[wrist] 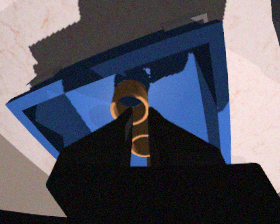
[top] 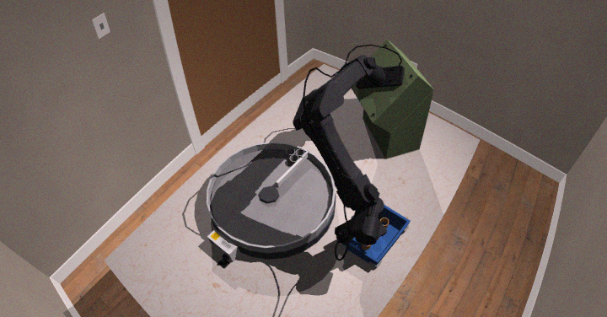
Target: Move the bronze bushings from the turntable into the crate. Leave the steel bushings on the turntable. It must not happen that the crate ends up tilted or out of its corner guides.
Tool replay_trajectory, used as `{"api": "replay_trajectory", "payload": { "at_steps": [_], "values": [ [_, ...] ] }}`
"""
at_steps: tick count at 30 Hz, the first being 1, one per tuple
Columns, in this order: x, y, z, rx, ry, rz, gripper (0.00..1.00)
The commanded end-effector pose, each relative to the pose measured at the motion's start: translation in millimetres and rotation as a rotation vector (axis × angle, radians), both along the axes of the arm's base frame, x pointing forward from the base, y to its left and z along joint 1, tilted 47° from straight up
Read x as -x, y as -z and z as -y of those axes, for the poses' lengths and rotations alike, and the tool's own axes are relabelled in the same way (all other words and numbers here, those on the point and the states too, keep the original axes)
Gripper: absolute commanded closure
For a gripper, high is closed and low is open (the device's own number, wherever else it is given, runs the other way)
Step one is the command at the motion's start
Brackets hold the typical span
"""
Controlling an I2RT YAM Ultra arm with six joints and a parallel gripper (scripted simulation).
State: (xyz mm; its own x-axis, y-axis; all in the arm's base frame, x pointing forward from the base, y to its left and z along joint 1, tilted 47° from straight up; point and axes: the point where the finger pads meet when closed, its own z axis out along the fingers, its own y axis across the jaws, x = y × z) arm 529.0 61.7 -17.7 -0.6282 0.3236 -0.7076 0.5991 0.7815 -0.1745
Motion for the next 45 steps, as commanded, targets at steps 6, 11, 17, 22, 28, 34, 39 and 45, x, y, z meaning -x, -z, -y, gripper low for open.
{"api": "replay_trajectory", "payload": {
  "at_steps": [6, 11, 17, 22, 28, 34, 39, 45],
  "values": [
    [13.9, -44.1, -36, -0.005, -0.022, 0.042, 0.86],
    [27.8, -56.6, -47, -0.002, -0.022, 0.035, 0.86],
    [31.1, -70.1, -55, -0.010, -0.023, 0.049, 0.86],
    [32.3, -66.8, -56, -0.006, -0.023, 0.041, 0.86],
    [32.4, -65.7, -56, -0.005, -0.023, 0.039, 0.86],
    [32.4, -65.7, -56, -0.004, -0.024, 0.038, 0.86],
    [32.4, -65.7, -56, -0.004, -0.024, 0.038, 0.86],
    [32.4, -65.7, -56, -0.004, -0.024, 0.038, 0.86]
  ]
}}
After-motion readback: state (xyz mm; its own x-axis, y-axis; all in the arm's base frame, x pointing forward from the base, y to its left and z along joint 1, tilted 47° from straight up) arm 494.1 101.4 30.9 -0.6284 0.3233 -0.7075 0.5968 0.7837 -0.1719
